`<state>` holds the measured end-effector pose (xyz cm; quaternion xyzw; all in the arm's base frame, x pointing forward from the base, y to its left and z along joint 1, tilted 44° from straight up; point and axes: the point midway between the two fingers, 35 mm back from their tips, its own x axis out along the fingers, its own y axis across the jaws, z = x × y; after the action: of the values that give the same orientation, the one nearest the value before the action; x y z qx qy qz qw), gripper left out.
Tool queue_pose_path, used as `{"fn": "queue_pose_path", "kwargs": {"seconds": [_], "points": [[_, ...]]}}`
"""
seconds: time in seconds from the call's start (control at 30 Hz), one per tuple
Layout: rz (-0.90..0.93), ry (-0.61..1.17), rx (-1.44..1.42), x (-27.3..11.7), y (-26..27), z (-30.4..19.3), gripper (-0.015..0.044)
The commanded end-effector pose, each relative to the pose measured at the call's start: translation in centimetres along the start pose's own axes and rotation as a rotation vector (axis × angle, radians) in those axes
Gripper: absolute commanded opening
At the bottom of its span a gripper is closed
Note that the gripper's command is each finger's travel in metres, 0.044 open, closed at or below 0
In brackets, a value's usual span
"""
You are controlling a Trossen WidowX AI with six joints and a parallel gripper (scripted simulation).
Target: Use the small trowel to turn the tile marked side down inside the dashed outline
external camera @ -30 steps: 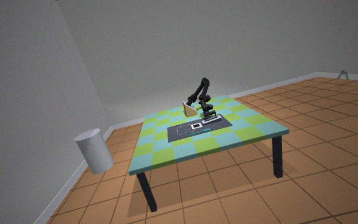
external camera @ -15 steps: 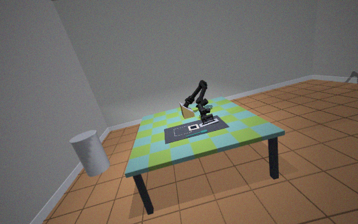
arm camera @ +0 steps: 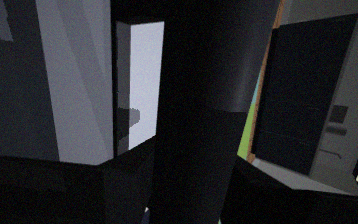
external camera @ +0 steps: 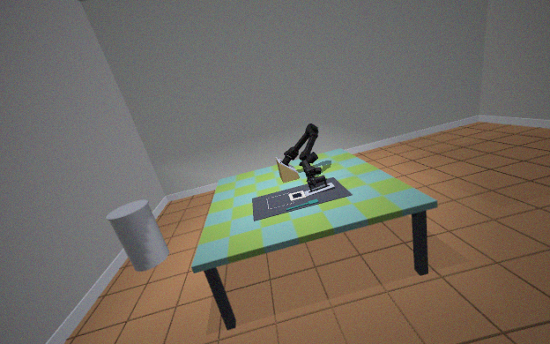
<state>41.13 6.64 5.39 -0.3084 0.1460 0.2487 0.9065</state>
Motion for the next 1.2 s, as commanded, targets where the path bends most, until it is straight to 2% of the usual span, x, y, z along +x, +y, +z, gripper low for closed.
{"fn": "queue_pose_path", "kwargs": {"seconds": [0.0, 0.63, 1.17], "points": [[-0.003, 0.01, 0.001, -0.1, -0.1, -1.0, 0.0], [-0.003, 0.01, 0.0, -0.5, -0.2, -4.0, 0.0], [-0.004, 0.071, -0.073, -1.8, -1.9, -3.9, 0.0]]}}
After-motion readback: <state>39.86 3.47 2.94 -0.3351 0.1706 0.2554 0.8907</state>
